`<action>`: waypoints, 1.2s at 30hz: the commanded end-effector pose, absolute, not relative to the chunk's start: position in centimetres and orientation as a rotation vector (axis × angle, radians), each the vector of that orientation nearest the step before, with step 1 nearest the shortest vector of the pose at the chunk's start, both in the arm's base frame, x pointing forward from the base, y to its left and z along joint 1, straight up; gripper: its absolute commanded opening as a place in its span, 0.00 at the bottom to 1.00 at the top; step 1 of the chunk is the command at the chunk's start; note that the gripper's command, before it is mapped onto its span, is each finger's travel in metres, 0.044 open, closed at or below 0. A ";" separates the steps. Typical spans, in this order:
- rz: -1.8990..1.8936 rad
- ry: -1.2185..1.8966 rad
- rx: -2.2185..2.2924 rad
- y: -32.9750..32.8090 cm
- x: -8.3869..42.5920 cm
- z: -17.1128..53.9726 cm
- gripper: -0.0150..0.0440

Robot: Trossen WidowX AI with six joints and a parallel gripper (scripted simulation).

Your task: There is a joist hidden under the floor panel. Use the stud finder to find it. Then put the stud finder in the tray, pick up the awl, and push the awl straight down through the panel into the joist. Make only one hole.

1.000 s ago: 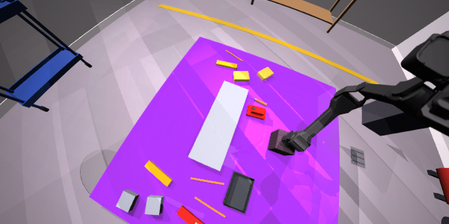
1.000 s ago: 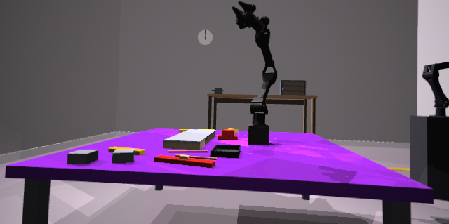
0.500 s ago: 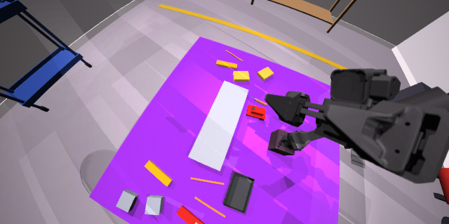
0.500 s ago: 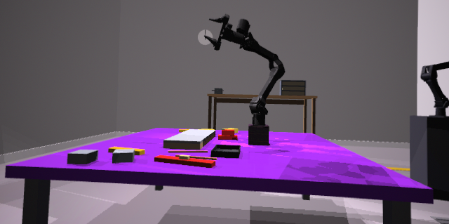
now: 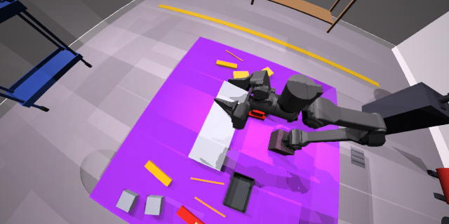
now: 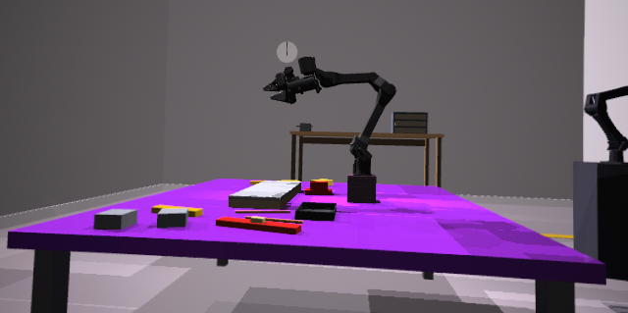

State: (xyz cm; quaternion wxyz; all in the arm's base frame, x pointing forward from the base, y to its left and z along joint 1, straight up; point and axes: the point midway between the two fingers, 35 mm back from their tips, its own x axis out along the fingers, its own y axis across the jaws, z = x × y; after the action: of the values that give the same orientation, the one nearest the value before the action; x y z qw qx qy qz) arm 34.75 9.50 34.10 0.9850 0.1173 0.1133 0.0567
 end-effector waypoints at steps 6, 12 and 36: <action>-0.002 0.602 -0.127 0.1 36.1 20.9 1.00; 0.016 0.870 -0.255 -5.8 33.2 12.8 1.00; 0.253 1.264 -0.213 -10.9 21.6 0.9 1.00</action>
State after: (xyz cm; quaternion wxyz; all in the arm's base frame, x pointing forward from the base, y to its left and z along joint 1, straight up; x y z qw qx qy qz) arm 21.86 -11.36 1.15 0.7960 -0.1014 0.5860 0.1128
